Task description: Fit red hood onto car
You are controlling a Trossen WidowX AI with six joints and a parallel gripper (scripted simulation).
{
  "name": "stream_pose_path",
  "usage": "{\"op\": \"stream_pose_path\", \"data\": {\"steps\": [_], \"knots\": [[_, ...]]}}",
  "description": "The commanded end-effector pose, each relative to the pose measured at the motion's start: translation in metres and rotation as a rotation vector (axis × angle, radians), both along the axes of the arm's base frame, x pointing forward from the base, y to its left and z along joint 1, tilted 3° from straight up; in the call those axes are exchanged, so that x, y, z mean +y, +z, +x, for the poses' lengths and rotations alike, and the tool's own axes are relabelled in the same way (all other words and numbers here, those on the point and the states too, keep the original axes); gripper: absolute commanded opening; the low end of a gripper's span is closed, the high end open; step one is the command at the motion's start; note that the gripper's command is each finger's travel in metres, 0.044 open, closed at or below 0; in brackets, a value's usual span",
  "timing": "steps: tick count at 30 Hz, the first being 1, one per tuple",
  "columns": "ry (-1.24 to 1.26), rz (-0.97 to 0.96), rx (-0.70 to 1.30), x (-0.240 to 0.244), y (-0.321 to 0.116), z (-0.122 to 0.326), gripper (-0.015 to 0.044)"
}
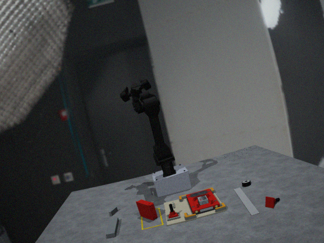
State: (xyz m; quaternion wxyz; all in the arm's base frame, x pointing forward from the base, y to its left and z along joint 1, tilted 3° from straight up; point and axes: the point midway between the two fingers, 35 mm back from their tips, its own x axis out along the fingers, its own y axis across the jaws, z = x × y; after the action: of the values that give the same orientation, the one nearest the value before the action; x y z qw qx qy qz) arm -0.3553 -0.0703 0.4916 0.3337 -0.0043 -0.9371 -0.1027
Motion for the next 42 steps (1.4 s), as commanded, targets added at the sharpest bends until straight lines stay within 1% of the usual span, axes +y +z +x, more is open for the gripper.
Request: {"op": "stream_pose_path", "data": {"steps": [1, 4, 6, 12, 17, 20, 23, 31, 37, 42], "knots": [[0.000, 0.004, -0.002, -0.001, 0.000, 0.000, 0.0414], [0.007, 0.065, -0.031, -0.018, -0.006, -0.002, 0.0335], [0.018, 0.150, -0.065, -0.041, -0.014, -0.003, 0.0282], [0.076, 0.470, -0.132, -0.123, -0.045, 0.006, 0.0125], [0.145, 0.766, -0.115, -0.195, -0.075, 0.030, 0.0000], [0.192, 0.947, -0.071, -0.235, -0.094, 0.053, 0.0000], [0.296, 0.967, -0.050, -0.260, -0.101, 0.084, 0.0000], [0.360, 1.253, 0.086, -0.309, -0.133, 0.134, 0.0000], [0.405, 1.555, 0.334, -0.347, -0.167, 0.198, 0.0000], [0.466, 1.800, 0.658, -0.375, -0.204, 0.273, 0.0000]]}}
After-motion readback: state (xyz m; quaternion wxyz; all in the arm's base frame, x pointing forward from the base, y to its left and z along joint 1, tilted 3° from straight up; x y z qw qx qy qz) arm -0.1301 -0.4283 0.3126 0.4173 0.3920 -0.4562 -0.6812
